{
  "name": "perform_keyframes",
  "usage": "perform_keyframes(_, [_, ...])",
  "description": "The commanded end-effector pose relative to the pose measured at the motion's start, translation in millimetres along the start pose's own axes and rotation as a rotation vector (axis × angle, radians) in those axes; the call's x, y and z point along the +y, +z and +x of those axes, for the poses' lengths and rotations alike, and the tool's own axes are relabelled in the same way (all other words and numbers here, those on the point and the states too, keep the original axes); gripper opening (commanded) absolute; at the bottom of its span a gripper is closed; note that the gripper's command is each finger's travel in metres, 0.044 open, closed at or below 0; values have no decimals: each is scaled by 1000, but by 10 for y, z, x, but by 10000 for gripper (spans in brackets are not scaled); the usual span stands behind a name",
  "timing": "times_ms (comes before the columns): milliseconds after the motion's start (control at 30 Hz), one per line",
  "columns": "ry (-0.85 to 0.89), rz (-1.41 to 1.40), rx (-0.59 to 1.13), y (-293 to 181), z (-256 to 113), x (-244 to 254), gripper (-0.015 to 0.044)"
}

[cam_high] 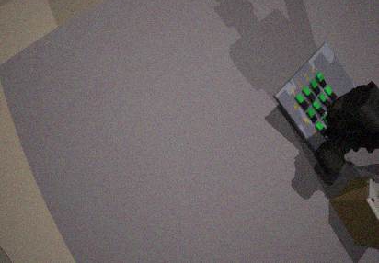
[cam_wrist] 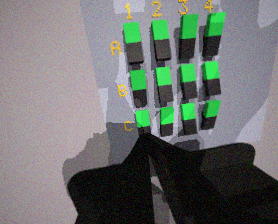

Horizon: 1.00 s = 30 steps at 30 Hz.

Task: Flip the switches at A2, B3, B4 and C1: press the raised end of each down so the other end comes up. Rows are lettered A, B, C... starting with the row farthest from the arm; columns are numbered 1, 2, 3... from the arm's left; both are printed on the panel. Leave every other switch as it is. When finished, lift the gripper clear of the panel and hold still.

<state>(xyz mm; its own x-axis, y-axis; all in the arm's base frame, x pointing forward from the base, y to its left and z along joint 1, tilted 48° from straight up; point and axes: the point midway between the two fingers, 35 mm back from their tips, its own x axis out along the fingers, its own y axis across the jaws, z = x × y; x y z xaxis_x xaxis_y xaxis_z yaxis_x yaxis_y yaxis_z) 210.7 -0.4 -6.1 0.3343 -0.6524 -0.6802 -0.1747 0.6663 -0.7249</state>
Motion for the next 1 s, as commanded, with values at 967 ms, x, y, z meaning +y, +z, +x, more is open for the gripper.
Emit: perform_keyframes(967, [-6,-6,-1,-1,40,-7,0])
